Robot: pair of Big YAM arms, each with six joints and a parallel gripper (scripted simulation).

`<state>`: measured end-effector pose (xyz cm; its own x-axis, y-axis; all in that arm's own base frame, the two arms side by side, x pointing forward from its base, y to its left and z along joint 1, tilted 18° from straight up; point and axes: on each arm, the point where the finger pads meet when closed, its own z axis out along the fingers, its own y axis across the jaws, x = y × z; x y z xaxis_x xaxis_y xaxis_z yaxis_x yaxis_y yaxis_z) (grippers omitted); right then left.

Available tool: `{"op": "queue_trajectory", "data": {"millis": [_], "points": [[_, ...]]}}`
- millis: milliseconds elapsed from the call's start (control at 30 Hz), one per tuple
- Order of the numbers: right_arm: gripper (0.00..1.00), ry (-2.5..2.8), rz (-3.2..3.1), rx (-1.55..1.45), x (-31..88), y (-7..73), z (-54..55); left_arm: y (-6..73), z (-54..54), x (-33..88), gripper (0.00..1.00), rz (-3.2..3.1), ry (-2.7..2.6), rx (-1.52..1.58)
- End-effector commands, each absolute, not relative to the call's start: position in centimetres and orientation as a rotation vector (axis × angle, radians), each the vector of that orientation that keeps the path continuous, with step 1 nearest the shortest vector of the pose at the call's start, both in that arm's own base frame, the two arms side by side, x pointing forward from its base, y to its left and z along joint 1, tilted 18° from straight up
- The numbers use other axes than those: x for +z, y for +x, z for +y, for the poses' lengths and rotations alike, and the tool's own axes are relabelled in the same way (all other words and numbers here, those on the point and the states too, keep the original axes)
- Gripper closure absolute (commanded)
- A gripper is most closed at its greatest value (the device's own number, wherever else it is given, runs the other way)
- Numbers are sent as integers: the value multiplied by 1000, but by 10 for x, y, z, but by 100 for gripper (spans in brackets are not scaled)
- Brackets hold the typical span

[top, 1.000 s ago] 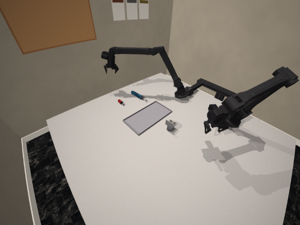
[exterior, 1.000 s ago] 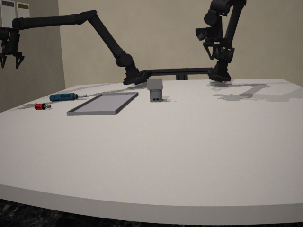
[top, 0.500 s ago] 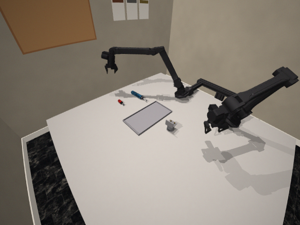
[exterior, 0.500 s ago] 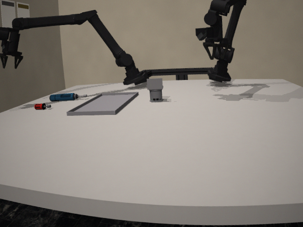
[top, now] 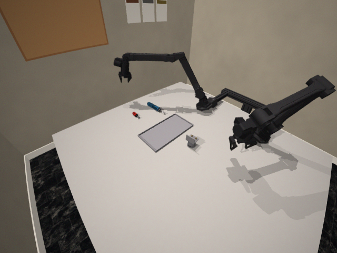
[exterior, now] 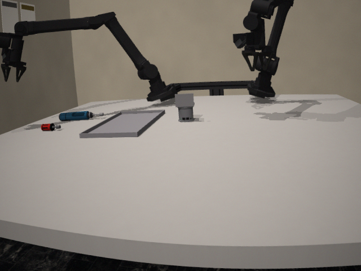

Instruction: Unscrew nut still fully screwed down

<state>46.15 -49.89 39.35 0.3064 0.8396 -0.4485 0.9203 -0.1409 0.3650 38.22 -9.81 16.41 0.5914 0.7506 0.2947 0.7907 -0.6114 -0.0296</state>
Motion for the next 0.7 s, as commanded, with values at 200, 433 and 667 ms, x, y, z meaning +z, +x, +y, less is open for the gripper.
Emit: {"op": "queue_trajectory", "data": {"millis": [200,433,667], "points": [[35,1970,1525,-172,416,462,-499,391,-102,176,0,-1311,-2675,-417],[35,1970,1525,-172,416,462,-499,391,-102,176,0,-1311,-2675,-417],[35,1939,1602,-166,396,459,-474,391,-102,176,0,-1311,-2675,-417]]}}
